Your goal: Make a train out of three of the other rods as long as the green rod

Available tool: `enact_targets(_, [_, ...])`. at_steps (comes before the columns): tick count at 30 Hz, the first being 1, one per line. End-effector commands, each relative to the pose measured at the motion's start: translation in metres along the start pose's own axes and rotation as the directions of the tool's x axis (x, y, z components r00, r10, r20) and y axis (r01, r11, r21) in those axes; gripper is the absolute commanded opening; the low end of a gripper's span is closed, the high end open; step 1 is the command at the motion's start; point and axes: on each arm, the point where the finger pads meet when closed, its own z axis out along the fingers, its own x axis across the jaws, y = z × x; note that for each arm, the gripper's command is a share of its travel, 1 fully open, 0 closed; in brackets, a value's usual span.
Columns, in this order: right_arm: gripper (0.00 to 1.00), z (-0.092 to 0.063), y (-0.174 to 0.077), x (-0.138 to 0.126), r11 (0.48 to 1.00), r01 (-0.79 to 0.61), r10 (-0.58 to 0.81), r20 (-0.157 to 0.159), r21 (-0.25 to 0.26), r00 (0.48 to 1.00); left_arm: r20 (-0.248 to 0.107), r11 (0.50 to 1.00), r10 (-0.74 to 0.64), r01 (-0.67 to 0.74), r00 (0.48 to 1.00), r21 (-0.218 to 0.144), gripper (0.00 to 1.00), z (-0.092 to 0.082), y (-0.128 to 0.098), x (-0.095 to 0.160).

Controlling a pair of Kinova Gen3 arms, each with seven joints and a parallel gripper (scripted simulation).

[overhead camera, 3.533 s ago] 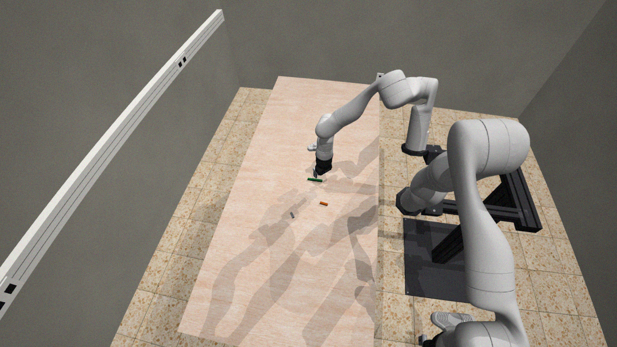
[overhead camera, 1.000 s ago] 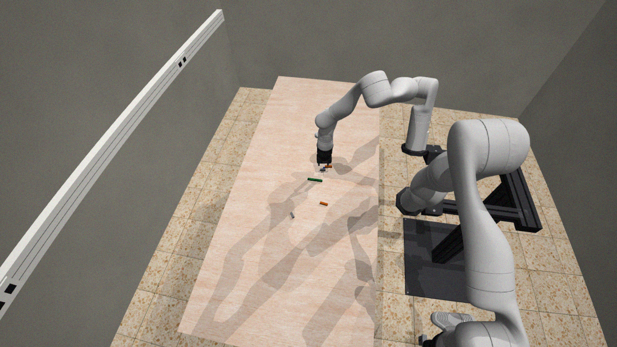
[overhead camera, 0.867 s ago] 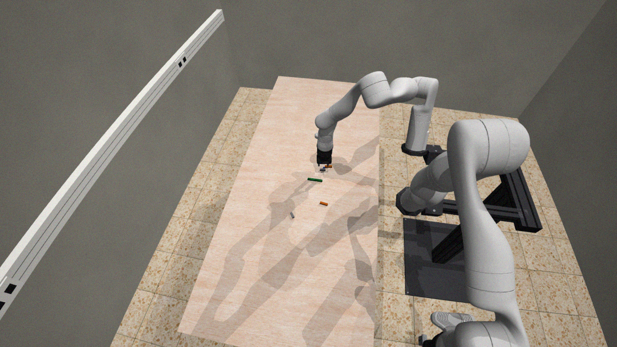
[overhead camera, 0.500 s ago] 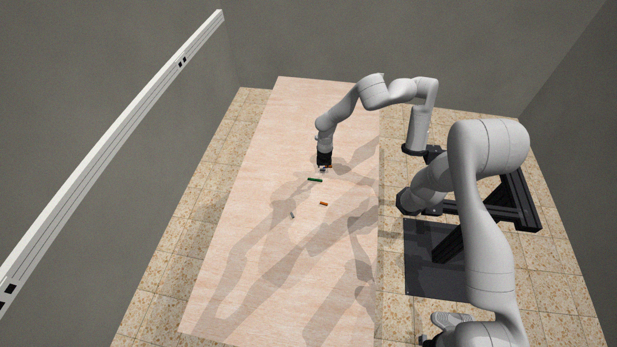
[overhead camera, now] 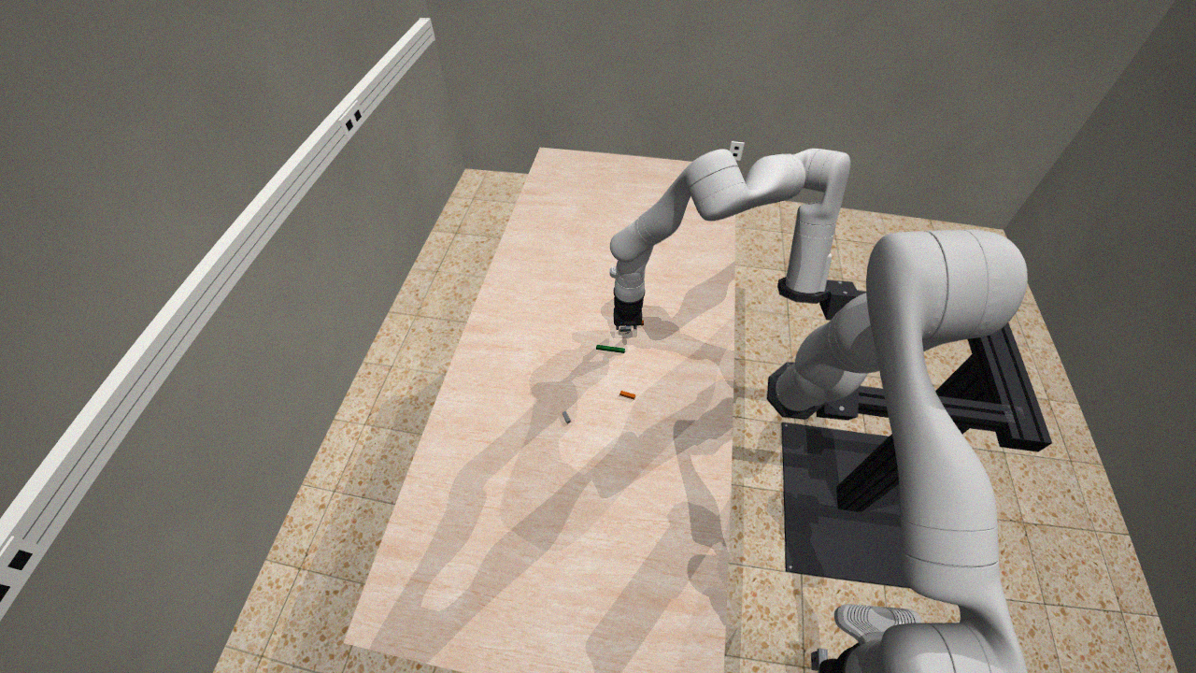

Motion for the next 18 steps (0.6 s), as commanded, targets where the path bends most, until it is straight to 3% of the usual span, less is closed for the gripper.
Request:
enact_targets(1, [0.87, 0.0034, 0.0003, -0.0008, 1.000, 0.000, 0.000, 0.002, -0.001, 1.000, 0.000, 1.000, 0.000, 0.000, 1.000, -0.002, 1.00, -0.0007, 0.0004, 0.0001])
enact_targets(18, [0.87, 0.0100, 0.0003, -0.0009, 1.000, 0.000, 0.000, 0.002, -0.001, 1.000, 0.000, 1.000, 0.000, 0.000, 1.000, -0.002, 1.00, -0.0007, 0.0004, 0.0001])
